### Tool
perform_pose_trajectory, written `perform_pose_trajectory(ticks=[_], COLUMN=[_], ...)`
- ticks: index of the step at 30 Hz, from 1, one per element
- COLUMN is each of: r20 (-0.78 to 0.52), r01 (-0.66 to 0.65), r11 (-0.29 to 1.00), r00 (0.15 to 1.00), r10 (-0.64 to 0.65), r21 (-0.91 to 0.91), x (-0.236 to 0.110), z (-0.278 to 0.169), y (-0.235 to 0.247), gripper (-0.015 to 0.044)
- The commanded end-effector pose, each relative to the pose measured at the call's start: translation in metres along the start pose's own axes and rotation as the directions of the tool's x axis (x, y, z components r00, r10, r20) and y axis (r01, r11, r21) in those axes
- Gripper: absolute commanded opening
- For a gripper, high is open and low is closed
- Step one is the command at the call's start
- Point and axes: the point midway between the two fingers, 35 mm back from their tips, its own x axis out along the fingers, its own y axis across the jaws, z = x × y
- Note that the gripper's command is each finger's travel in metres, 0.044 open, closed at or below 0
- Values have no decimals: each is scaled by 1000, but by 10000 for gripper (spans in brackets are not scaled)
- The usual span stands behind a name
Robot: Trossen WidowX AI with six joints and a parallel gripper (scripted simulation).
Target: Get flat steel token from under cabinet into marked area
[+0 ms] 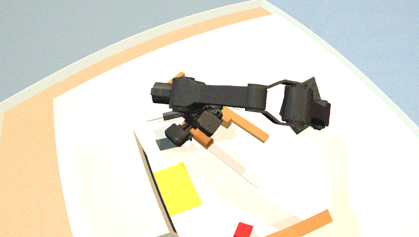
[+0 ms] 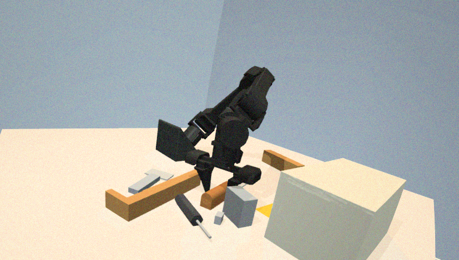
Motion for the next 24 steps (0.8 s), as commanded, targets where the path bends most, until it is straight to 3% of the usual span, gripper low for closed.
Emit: perform_pose_trajectory(ticks=[1,24], r20=[6,2], r01=[-2,-2], r11=[1000,1000], r00=[1000,1000], r10=[2,2], r21=[2,0], x=[5,3], z=[2,1], y=[0,0], gripper=[270,130])
